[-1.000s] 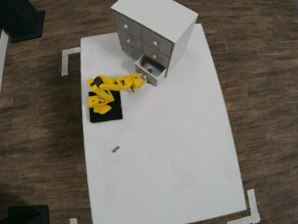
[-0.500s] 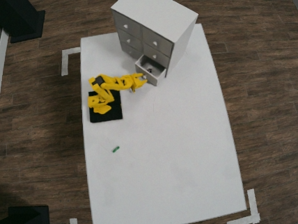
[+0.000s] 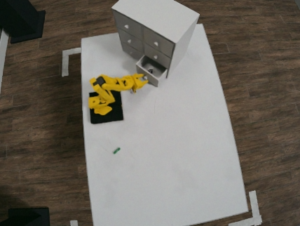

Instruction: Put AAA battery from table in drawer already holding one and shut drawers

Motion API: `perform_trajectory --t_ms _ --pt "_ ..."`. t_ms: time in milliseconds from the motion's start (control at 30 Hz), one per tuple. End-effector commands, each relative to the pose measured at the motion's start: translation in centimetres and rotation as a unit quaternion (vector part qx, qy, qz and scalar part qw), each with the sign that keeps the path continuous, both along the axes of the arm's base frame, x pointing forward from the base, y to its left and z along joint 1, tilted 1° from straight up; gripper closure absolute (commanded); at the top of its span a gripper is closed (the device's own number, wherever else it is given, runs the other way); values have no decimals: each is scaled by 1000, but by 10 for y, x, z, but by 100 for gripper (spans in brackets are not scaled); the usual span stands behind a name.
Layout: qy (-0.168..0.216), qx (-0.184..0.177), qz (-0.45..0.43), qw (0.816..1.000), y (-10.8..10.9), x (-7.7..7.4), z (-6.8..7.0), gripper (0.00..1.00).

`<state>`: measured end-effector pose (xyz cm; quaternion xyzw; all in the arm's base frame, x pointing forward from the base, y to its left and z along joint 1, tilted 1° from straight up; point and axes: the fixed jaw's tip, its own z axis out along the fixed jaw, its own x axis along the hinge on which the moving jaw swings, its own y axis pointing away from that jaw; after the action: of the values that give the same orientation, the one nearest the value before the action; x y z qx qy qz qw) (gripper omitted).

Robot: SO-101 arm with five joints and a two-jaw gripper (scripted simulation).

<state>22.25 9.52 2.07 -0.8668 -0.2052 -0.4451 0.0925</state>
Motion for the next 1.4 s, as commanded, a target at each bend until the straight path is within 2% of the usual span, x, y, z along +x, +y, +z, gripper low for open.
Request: perform_trajectory --t_ms 0,767,1367 --pt "-1 -1 8 1000 3 0 -1 79" --pt "-1 -1 9 1000 4 0 -1 79" --pt "-1 -1 9 1000 4 0 -1 90"
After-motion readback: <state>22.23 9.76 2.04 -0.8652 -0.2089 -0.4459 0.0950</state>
